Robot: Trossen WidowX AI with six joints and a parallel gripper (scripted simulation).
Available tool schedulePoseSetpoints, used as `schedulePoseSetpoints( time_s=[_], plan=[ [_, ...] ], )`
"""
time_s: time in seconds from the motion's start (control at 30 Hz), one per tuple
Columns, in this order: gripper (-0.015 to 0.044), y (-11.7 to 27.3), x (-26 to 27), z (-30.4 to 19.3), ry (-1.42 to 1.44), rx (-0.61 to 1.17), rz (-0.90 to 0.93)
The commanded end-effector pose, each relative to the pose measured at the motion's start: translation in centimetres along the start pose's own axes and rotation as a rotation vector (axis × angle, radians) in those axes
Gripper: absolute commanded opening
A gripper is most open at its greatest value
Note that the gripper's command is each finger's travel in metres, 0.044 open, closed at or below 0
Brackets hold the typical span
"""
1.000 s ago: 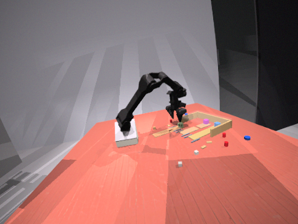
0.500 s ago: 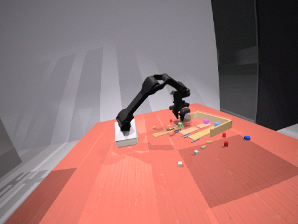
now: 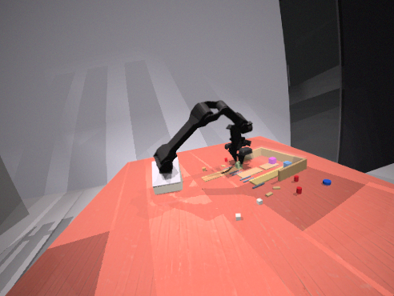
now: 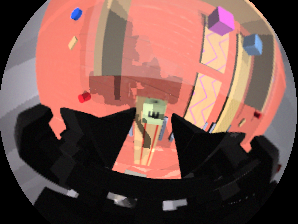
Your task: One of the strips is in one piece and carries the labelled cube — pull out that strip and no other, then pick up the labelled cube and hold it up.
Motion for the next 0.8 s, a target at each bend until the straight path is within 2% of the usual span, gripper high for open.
schedulePoseSetpoints(
  time_s=[0.0,0.43,0.57,0.77],
  plan=[
    [0.0250,-0.8,0.1,-0.1,0.007,0.006,-0.004],
    [0.0250,-2.4,0.1,-0.2,0.007,0.007,-0.005],
    [0.0145,-2.1,0.0,-0.1,0.001,0.004,-0.001],
    [0.0105,-2.1,0.0,-0.1,0.001,0.004,-0.001]
  ],
)
Point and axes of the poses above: the point midway between the two fingers, 35 mm back from their tips, its own y axis back along the fingers, its own x axis across the jaws, z = x × y, the point moved 8 cm from there along y, back along the fingers, and after that the axes turned 10 degrees about y, right-handed, at the moved point
